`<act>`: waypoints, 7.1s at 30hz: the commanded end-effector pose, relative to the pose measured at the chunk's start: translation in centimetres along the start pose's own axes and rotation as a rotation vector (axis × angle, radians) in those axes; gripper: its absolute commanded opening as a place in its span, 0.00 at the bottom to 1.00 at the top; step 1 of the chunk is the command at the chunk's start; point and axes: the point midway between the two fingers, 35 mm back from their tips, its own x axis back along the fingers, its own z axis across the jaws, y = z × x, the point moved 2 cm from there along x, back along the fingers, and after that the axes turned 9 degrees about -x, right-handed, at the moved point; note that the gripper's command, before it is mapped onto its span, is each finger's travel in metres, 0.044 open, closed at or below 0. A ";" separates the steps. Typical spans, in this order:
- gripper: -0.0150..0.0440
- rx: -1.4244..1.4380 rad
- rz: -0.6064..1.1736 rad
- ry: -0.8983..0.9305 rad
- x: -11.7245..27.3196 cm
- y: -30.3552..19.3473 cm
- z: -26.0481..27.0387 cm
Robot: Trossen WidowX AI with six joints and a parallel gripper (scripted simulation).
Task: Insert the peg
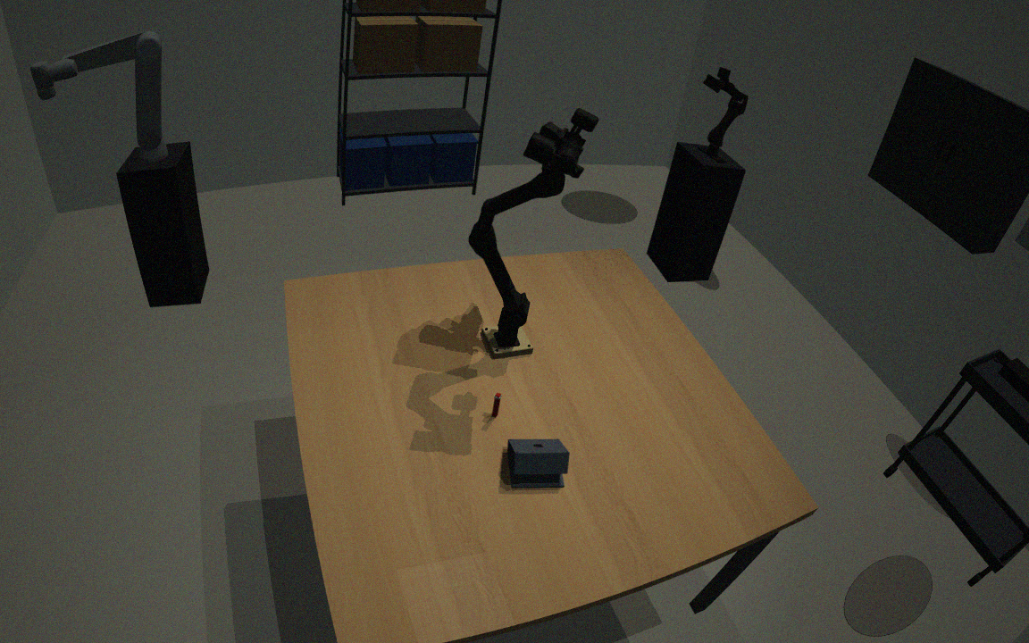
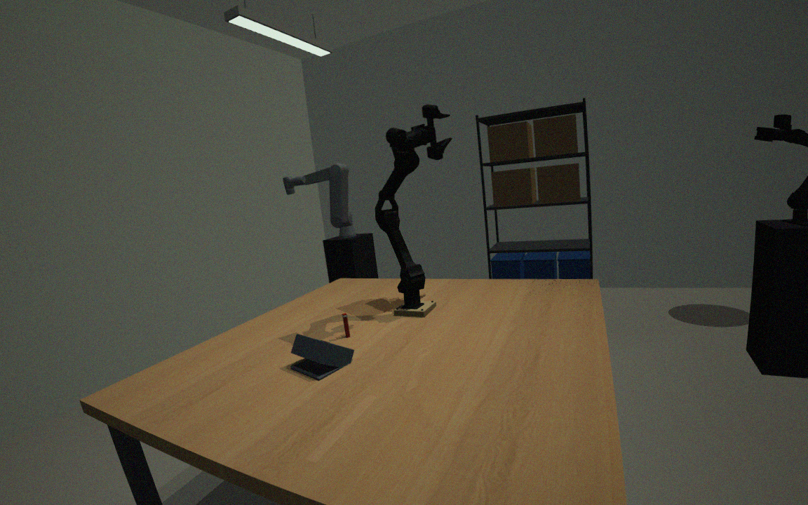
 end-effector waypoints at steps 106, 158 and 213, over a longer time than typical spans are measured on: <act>1.00 -1.548 1.266 -2.664 54.4 -20.5 22.1; 1.00 -1.986 1.339 -3.161 54.5 -14.9 37.4; 0.25 -1.979 1.337 -3.160 54.7 -15.0 37.3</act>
